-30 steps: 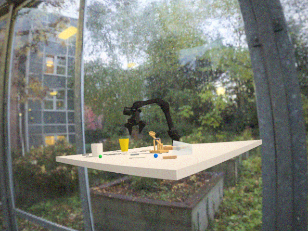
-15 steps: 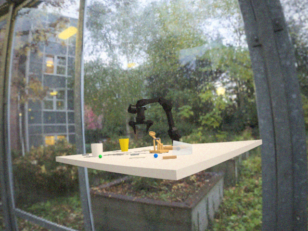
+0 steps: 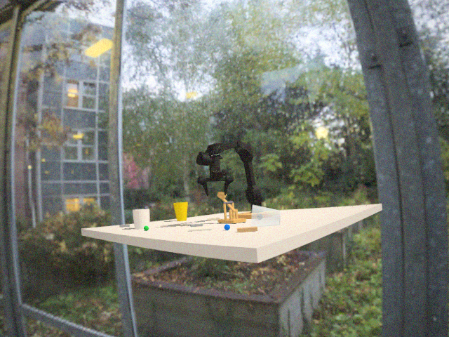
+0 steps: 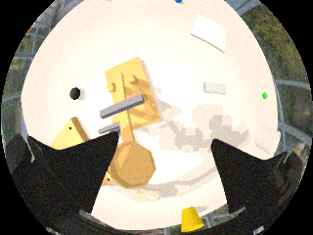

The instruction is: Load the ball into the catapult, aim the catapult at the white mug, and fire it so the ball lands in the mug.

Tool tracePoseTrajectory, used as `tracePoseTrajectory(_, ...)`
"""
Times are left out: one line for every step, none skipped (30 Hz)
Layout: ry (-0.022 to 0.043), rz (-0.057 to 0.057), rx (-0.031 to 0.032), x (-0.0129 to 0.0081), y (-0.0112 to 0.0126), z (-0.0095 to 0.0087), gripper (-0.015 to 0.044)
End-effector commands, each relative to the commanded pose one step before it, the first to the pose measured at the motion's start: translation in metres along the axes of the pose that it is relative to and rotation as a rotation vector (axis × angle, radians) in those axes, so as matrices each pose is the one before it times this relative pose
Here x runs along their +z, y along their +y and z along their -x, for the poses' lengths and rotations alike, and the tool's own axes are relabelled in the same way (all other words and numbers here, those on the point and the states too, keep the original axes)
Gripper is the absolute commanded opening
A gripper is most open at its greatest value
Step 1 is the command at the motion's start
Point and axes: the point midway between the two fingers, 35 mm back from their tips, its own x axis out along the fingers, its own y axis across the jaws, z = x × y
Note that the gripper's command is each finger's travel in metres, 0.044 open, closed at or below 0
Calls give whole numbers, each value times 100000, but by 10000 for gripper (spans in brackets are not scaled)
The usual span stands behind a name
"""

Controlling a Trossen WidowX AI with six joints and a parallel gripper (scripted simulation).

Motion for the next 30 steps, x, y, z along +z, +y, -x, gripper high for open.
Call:
tracePoseTrajectory(4275,13750,1749,576,1979,-238,440)
tracePoseTrajectory(823,3237,429,220,398,-44,440)
tracePoseTrajectory(754,3300,446,247,373,-42,440)
tracePoseTrajectory(751,3306,448,252,366,-39,440)
tracePoseTrajectory(748,3311,450,257,359,-37,440)
tracePoseTrajectory(746,3316,451,261,352,-35,440)
tracePoseTrajectory(743,3320,453,266,344,-33,440)
tracePoseTrajectory(741,3324,455,270,337,-31,440)
tracePoseTrajectory(609,2739,376,226,271,-24,440)
tracePoseTrajectory(365,1645,226,138,160,-14,440)
tracePoseTrajectory(121,549,75,46,53,-4,440)
tracePoseTrajectory(0,0,0,0,0,0,440)
tracePoseTrajectory(0,0,0,0,0,0,440)
tracePoseTrajectory(0,0,0,0,0,0,440)
tracePoseTrajectory(0,0,0,0,0,0,440)
tracePoseTrajectory(0,0,0,0,0,0,440)
tracePoseTrajectory(0,0,0,0,0,0,414)
tracePoseTrajectory(0,0,0,0,0,0,388)
tracePoseTrajectory(0,0,0,0,0,0,361)
tracePoseTrajectory(0,0,0,0,0,0,335)
tracePoseTrajectory(0,0,0,0,0,0,309)
tracePoseTrajectory(0,0,0,0,0,0,283)
tracePoseTrajectory(0,0,0,0,0,0,256)
tracePoseTrajectory(0,0,0,0,0,0,230)
tracePoseTrajectory(0,0,0,0,0,0,204)
tracePoseTrajectory(0,0,0,0,0,0,177)
tracePoseTrajectory(0,0,0,0,0,0,151)
tracePoseTrajectory(0,0,0,0,0,0,125)
tracePoseTrajectory(0,0,0,0,0,0,99)
tracePoseTrajectory(0,0,0,0,0,0,73)
